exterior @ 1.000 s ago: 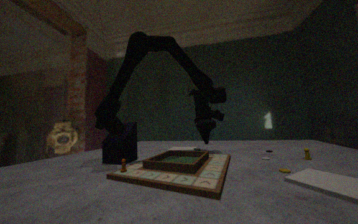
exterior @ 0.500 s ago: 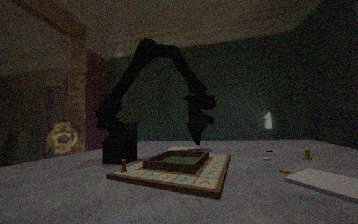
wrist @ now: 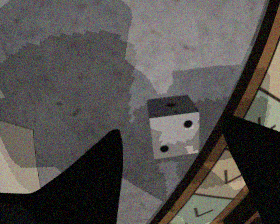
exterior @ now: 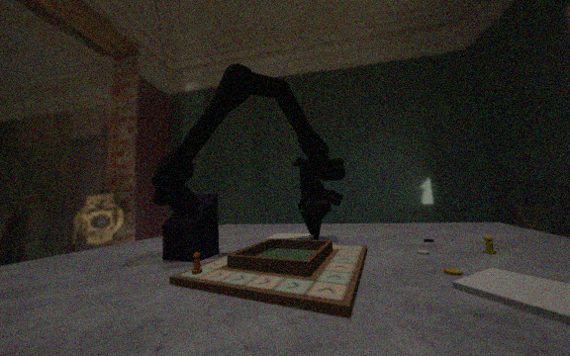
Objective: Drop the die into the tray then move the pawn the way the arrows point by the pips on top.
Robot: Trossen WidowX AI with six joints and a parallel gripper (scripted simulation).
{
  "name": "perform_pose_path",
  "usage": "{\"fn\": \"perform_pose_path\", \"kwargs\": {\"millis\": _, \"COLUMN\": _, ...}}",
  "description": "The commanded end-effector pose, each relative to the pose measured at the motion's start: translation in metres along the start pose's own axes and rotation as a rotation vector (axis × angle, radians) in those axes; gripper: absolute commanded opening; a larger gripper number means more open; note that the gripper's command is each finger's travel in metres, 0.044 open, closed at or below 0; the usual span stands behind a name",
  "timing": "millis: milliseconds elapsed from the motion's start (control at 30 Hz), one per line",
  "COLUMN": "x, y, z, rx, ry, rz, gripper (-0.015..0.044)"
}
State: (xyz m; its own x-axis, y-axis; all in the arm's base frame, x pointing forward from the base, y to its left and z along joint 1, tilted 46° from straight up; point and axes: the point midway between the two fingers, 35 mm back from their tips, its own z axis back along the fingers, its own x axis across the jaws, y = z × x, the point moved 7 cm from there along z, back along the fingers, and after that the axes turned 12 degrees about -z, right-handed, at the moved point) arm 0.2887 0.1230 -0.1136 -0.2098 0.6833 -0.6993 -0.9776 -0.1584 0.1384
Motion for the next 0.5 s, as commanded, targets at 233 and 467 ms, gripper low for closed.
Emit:
{"fn": "perform_pose_path", "kwargs": {"millis": 233, "x": -0.0005, "y": 0.0017, "z": -0.0133, "rx": 0.002, "ry": 0.005, "rz": 0.006, "gripper": 0.0222}}
{"fn": "perform_pose_path", "kwargs": {"millis": 467, "x": -0.0005, "y": 0.0017, "z": -0.0133, "rx": 0.002, "ry": 0.005, "rz": 0.006, "gripper": 0.0097}}
